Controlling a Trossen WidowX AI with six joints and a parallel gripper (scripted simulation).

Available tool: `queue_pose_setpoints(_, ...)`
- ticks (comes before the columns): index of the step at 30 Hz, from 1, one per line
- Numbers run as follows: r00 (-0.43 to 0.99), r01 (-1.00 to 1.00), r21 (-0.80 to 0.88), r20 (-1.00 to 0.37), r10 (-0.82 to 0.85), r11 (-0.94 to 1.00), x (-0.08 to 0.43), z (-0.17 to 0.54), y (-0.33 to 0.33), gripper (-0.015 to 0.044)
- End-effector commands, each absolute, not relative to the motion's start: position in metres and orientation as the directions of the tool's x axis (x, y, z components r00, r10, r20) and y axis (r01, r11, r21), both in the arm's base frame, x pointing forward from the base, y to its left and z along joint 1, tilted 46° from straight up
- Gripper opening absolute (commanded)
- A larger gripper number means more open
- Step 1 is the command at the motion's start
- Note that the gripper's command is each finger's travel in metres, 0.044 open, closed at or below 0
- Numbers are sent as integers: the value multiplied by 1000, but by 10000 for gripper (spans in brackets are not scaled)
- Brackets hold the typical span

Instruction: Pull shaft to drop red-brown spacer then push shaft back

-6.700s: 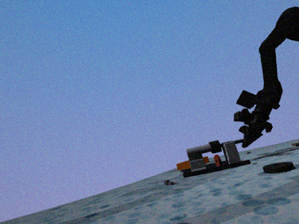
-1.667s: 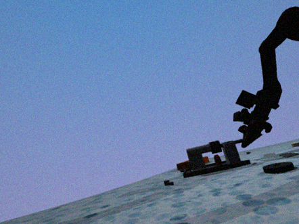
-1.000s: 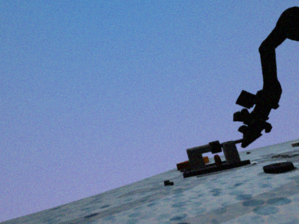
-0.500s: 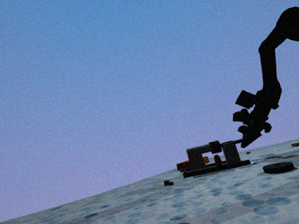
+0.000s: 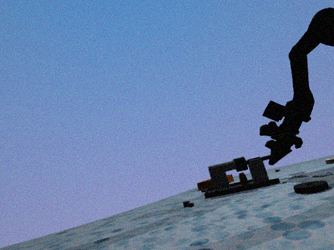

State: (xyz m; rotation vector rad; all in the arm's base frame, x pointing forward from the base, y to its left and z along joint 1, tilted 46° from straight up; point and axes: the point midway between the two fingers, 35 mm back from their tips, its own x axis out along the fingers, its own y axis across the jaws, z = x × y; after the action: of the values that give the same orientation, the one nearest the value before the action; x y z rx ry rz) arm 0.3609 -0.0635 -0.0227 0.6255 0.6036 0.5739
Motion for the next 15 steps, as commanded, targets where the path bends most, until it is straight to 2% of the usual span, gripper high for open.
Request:
queue_pose_setpoints(1,683,-310,673,-334,649,672,364,-21,-63,0)
queue_pose_setpoints(15,683,-310,673,-334,649,672,365,-21,-63,0)
